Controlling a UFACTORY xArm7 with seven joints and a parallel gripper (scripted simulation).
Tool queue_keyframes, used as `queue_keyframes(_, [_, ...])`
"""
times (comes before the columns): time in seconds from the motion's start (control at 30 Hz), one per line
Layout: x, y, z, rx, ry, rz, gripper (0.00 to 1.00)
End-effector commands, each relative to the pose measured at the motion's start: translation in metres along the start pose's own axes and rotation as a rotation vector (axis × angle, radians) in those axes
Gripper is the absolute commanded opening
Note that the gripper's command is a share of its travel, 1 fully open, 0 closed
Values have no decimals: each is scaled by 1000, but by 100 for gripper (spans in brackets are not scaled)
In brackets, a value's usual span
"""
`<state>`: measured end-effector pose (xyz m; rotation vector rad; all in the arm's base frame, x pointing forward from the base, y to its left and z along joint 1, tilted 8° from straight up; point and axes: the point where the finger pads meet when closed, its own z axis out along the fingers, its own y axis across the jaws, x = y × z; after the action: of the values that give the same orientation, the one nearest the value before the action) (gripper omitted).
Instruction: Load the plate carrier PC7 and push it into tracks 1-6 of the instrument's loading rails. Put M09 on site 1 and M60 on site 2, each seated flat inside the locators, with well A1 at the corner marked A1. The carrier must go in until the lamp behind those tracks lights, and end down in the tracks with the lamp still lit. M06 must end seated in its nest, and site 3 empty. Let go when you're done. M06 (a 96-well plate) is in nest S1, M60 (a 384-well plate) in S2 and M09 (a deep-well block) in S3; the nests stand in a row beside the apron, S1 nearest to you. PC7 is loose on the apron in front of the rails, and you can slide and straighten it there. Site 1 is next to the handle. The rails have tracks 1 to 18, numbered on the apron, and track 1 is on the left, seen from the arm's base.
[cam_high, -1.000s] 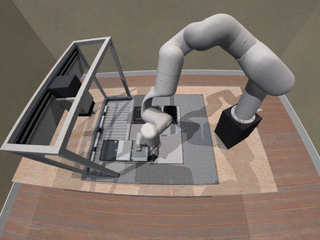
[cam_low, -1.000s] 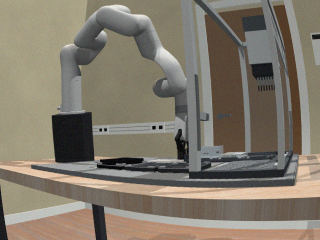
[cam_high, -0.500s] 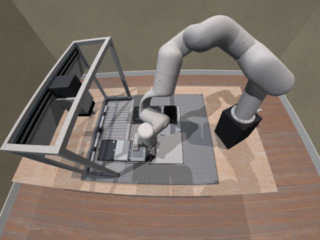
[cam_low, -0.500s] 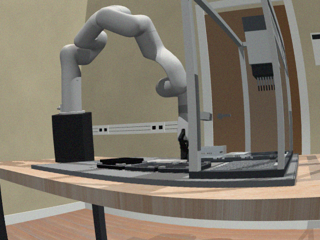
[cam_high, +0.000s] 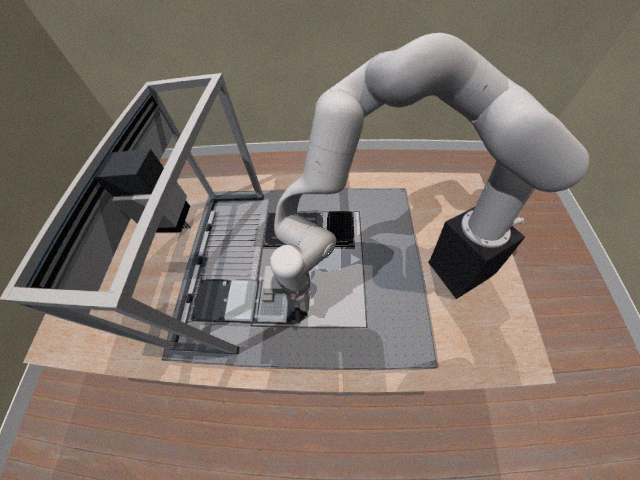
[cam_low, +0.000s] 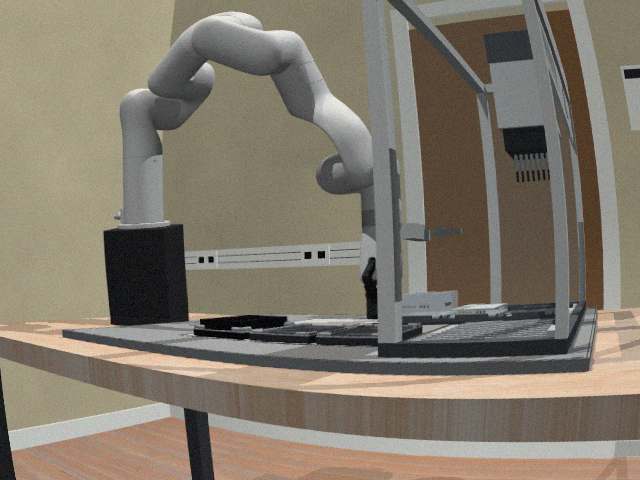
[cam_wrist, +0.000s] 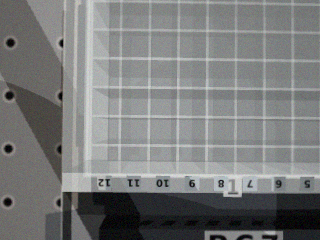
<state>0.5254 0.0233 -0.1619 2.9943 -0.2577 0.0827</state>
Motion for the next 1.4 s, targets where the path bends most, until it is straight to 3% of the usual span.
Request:
queue_keyframes(0.0, [4,-1,-2,1,4,0,82])
queue_keyframes(1.37, [16,-1,-2,1,5,0,82])
